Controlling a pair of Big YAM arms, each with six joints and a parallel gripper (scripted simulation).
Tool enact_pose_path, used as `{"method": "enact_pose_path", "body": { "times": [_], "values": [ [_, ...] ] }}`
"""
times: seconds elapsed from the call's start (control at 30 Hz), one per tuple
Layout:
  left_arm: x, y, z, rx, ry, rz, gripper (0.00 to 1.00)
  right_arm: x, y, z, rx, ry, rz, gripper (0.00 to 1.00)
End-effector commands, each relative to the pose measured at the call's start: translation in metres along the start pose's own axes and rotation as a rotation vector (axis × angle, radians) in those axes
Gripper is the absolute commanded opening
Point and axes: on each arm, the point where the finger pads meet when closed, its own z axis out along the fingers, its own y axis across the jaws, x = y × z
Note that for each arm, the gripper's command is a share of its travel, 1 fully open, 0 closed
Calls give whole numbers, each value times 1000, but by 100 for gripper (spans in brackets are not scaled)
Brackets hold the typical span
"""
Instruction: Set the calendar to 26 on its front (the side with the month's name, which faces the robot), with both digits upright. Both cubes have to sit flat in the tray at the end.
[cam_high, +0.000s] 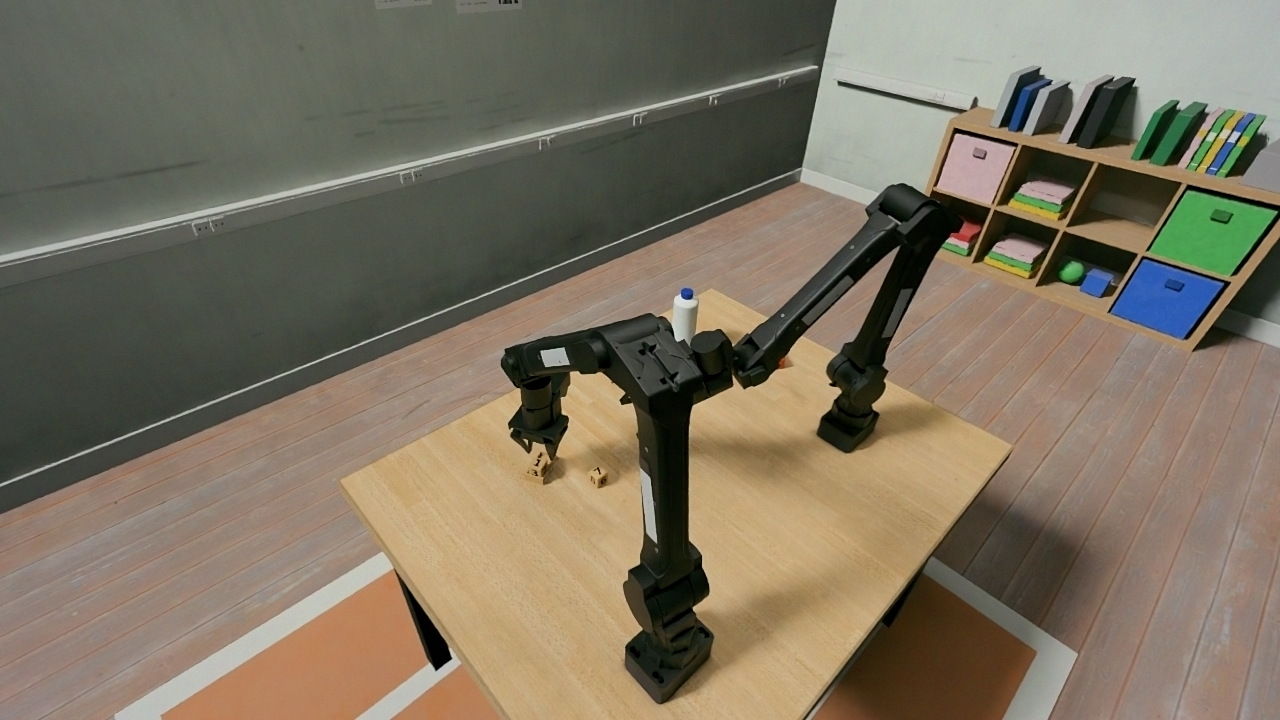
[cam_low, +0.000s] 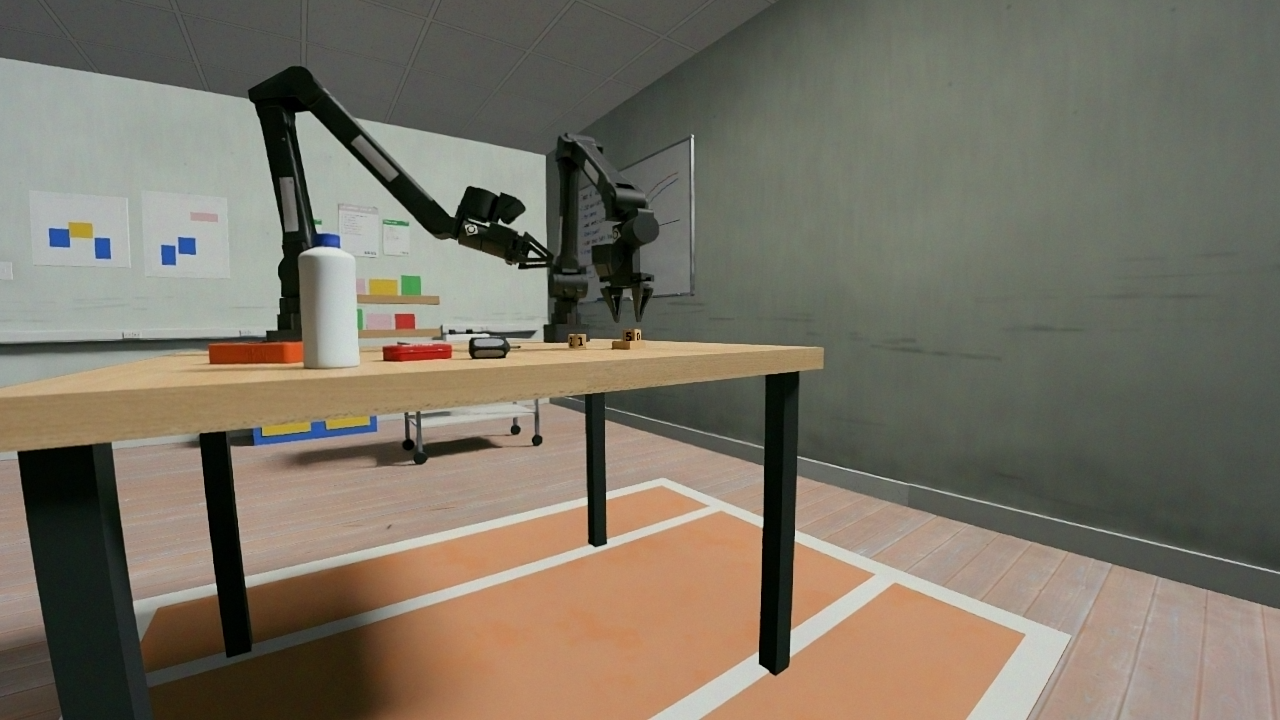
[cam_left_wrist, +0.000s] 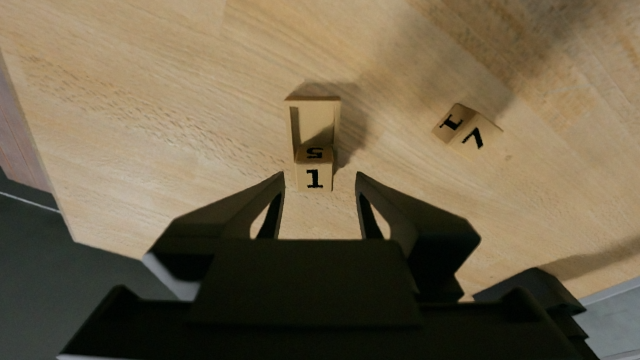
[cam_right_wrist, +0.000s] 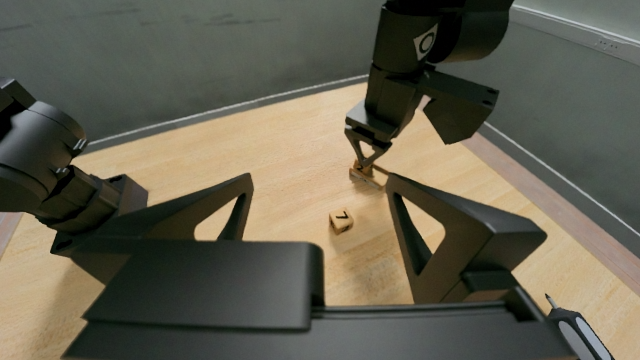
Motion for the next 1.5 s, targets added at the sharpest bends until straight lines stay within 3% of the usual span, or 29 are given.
{"method": "enact_pose_path", "body": {
  "times": [0.0, 0.03, 0.13, 0.2, 0.37, 0.4, 0.5, 0.77, 0.9, 1.03, 1.27, 1.33, 1.43, 1.47],
  "values": [
    [-11, 21, -22, -37, -28, 6, 64, -21, 1, 4, -3, -40, 0, 100],
    [-9, 25, -16, -22, -16, 2, 64, -21, 1, 4, -3, -40, 0, 100],
    [-10, 29, -54, -54, -39, 2, 64, -21, 1, 4, -3, -40, 0, 100],
    [-10, 29, -54, -54, -39, 2, 64, -21, 1, 4, -3, -40, 0, 100],
    [-7, 27, -93, -54, -38, -3, 64, -21, 1, 4, -3, -40, 0, 100],
    [0, 17, -74, -15, -9, -1, 64, -21, 1, 4, -3, -40, 0, 100],
    [4, 13, -52, 16, 14, -1, 64, -21, 1, 4, -3, -40, 0, 100],
    [6, 11, -48, 21, 18, -3, 64, -21, 1, 4, -3, -40, 0, 100],
    [5, 12, -55, 7, 7, -4, 64, -26, -3, -8, 4, -16, 6, 100],
    [1, 9, -55, 8, 7, 2, 64, -33, -11, -35, 20, 37, 12, 100],
    [1, 9, -55, 8, 7, 2, 64, -42, -21, -108, 44, 141, 24, 100],
    [1, 9, -55, 8, 7, 2, 64, -42, -21, -108, 44, 141, 24, 100],
    [1, 9, -55, 8, 7, 2, 64, -25, -23, -139, 52, 202, 29, 100],
    [1, 9, -55, 8, 7, 2, 64, -33, -24, -146, 54, 197, 30, 100]
  ]
}}
